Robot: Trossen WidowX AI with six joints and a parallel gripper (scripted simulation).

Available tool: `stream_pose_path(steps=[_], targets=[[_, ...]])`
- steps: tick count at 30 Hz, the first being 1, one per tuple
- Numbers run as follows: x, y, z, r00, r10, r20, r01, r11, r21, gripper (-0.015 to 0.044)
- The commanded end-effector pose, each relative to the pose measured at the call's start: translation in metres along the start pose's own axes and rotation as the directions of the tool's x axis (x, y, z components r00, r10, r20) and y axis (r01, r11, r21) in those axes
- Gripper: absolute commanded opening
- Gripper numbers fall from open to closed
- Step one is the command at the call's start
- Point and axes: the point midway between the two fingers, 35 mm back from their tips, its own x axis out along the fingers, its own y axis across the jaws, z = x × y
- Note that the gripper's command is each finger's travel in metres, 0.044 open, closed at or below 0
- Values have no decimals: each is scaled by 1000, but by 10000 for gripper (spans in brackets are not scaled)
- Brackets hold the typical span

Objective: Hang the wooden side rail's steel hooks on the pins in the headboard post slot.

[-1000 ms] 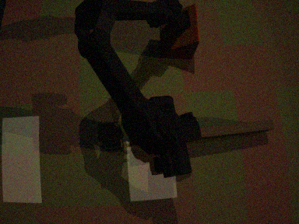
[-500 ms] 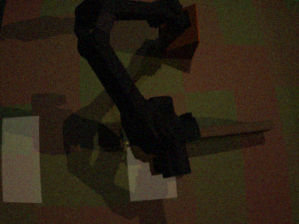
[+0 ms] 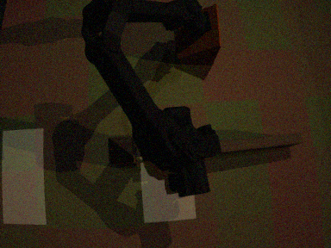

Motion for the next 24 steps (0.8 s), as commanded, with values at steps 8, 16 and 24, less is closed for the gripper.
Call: stream_pose_path(steps=[8,16,24], targets=[[-4,-1,-3,1000,-17,-2,17,1000,4,0],[-4,-1,-4,1000,-17,-2,17,1000,4,0],[-4,-1,-5,1000,-17,-2,17,1000,4,0]])
